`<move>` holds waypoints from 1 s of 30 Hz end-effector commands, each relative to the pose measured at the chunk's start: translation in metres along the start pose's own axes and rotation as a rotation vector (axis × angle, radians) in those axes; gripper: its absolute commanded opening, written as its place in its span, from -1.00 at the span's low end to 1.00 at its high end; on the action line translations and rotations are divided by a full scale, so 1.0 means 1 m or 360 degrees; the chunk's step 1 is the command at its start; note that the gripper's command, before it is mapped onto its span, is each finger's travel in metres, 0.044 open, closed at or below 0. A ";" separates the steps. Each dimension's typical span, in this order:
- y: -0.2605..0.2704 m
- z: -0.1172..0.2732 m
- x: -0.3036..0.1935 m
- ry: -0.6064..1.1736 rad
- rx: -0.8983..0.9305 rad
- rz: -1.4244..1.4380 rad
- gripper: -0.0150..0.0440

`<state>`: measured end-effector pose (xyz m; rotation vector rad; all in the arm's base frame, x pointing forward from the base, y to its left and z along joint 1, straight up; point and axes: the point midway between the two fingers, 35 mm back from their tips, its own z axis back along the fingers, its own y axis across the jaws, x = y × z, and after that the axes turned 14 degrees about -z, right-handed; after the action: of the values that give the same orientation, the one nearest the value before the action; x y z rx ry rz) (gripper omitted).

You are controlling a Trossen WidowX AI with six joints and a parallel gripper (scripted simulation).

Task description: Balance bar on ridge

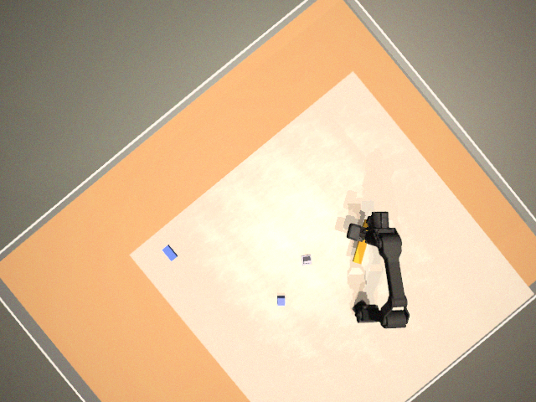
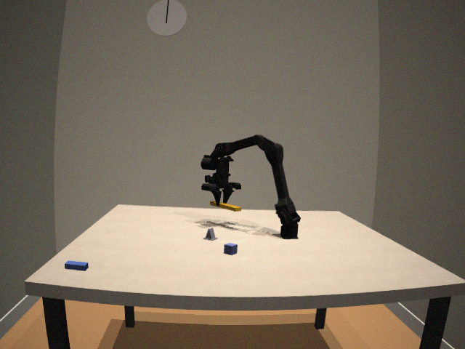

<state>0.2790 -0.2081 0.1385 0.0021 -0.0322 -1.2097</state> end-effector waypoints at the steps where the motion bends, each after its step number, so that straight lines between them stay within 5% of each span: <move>1: 0.002 0.006 -0.002 -0.0009 0.0001 0.0013 -0.49; 30: 0.086 0.007 -0.077 0.0001 0.0014 0.0309 -0.49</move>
<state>0.3291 -0.1152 0.1451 0.0089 -0.0377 -1.0281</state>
